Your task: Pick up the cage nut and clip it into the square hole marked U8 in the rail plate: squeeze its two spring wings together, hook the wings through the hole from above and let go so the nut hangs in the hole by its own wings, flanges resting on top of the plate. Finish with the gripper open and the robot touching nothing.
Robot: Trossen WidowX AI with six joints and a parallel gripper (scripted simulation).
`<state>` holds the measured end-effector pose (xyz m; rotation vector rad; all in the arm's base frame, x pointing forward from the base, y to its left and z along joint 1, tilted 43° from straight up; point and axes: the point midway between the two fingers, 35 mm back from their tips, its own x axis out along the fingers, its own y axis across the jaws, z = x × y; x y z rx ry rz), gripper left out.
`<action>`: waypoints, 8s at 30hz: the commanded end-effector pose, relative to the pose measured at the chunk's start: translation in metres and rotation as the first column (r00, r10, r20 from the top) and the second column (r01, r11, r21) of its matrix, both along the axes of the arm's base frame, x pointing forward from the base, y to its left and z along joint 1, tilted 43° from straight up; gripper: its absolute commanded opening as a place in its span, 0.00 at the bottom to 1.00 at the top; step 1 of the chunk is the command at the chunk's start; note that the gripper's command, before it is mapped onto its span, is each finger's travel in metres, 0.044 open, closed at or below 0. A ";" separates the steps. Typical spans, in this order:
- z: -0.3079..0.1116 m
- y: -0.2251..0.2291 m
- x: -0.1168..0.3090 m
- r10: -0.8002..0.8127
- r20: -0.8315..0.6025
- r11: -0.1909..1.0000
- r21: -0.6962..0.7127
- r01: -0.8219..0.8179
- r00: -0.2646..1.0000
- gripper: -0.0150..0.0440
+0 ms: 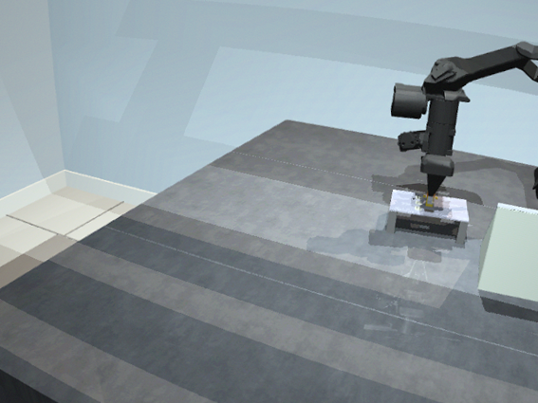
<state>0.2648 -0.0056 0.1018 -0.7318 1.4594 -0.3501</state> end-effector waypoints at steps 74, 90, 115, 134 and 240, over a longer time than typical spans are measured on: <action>-0.007 0.003 -0.001 -0.003 0.002 1.000 -0.009 0.003 1.000 0.30; -0.006 0.002 -0.001 -0.004 -0.005 1.000 0.017 0.005 1.000 0.30; -0.006 0.000 0.000 -0.006 -0.016 0.998 0.062 0.007 1.000 0.30; -0.006 -0.001 0.000 -0.007 -0.019 0.997 0.078 0.008 1.000 0.30; -0.003 -0.008 0.002 -0.009 -0.053 0.976 0.218 0.020 0.999 0.30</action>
